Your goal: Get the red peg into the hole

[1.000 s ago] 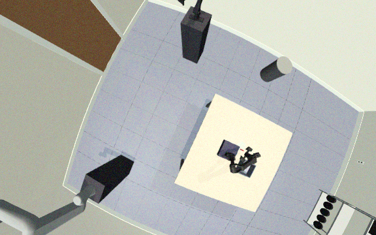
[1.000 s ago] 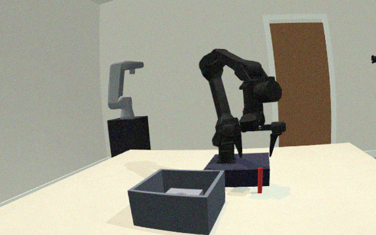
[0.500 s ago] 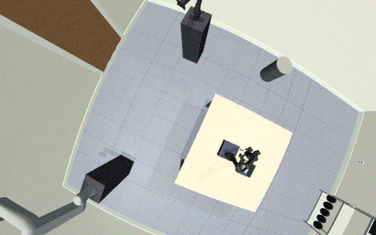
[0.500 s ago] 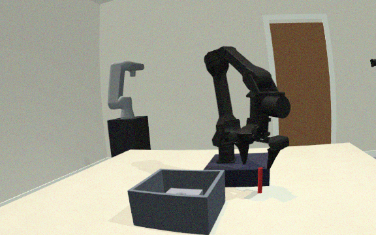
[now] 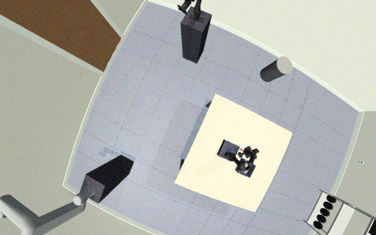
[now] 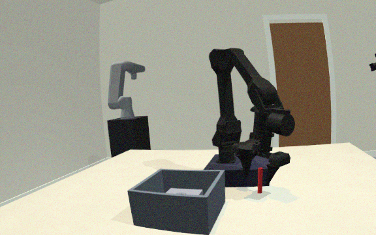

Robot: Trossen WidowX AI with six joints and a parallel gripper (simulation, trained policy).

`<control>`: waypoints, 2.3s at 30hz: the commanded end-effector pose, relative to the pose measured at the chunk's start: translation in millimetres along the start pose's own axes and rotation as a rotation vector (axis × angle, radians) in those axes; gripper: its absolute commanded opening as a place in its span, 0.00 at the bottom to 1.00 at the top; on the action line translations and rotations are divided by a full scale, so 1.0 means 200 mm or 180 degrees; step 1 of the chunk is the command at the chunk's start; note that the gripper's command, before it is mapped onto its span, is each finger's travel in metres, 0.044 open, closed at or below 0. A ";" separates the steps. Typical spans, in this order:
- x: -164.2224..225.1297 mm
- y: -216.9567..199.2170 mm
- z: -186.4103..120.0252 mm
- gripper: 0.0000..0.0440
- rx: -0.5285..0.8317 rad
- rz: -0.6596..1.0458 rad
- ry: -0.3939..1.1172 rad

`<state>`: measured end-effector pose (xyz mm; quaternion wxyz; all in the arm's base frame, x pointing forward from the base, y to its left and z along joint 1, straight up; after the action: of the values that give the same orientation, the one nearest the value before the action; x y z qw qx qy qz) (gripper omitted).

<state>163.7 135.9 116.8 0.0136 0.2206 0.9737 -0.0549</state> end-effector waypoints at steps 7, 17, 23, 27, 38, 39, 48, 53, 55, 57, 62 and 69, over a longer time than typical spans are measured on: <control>0.00 0.01 0.13 0.44 0.0163 0.0071 0.0027; -0.02 0.02 0.15 0.00 0.0380 0.0110 0.0004; -0.06 0.02 0.05 0.00 0.0361 0.0124 -0.0157; -0.08 0.01 -0.02 0.00 0.0368 0.0126 -0.0238; -0.16 -0.03 -0.23 0.00 0.0367 0.0194 -0.0455; -0.17 -0.03 -0.25 0.00 0.0362 0.0212 -0.0475; -0.29 -0.07 -0.41 0.00 0.0327 0.0497 -0.0641; -0.38 -0.11 -0.44 0.00 0.0322 0.0700 -0.0711; -0.42 -0.12 -0.45 0.00 0.0322 0.0774 -0.0735; -0.46 -0.14 -0.46 0.00 0.0322 0.0841 -0.0755; -0.57 -0.18 -0.46 0.00 0.0330 0.0987 -0.0793; -0.72 -0.25 -0.44 0.00 0.0348 0.1122 -0.0807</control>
<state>263.3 46.8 216.3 0.1302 0.3756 0.9085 -0.1287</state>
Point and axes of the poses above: the point midway between the two fingers, 35 mm back from their tips, its own z axis out along the fingers, its own y axis across the jaws, x = y × z, the point moved 10 cm from there along -z, back along the fingers, and after that the axes turned 10 degrees about -z, right-handed, at the moved point
